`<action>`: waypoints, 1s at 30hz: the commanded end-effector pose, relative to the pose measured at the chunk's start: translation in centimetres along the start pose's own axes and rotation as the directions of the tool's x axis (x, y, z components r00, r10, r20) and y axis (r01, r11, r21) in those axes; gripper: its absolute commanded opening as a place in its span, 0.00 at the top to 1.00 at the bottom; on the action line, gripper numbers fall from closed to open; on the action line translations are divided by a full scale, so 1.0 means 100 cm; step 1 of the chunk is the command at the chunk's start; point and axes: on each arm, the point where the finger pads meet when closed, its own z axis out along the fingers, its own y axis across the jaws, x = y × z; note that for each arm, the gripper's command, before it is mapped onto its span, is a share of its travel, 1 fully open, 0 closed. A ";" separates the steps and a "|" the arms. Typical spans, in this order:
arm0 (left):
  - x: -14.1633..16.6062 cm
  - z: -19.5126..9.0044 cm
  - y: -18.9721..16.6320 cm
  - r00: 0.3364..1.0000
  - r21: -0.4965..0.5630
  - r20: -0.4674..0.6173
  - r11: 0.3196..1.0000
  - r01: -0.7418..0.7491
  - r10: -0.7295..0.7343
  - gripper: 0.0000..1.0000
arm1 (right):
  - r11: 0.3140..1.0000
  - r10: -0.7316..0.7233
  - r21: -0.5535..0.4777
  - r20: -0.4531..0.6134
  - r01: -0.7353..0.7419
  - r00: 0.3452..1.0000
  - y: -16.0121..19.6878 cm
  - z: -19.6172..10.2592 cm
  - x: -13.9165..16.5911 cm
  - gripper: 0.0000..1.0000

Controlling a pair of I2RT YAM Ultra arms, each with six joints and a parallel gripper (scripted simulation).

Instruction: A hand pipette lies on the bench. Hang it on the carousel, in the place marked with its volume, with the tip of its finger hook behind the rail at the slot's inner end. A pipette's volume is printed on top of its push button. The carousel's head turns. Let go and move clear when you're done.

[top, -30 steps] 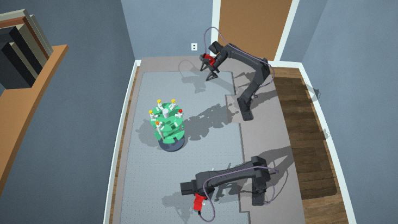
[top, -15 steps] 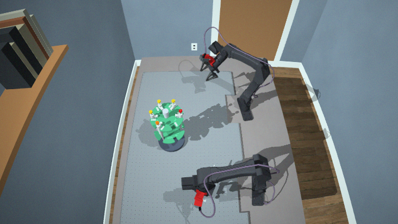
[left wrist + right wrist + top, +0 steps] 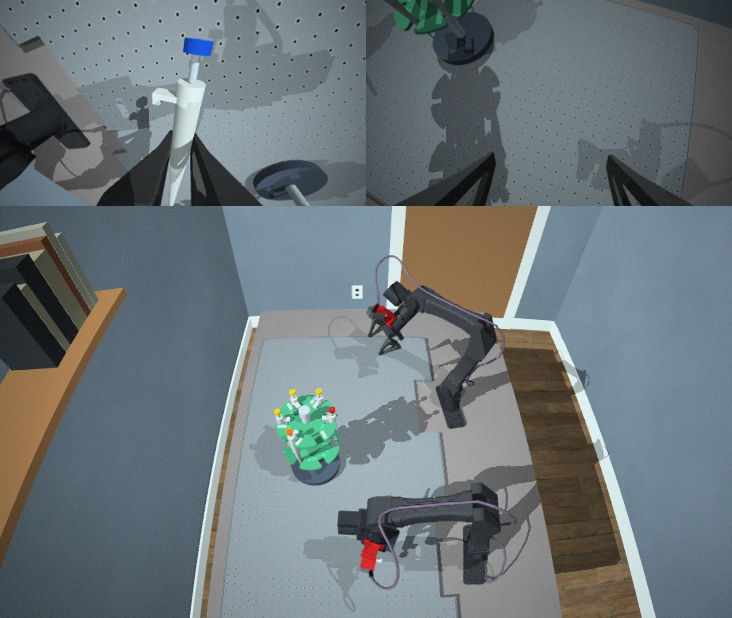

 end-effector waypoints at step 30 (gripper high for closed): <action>0.094 -0.025 -0.017 0.997 0.055 0.022 0.996 -0.074 0.073 0.88 | 1.000 -0.022 0.015 0.037 0.022 0.999 -0.004 -0.006 -0.011 0.00</action>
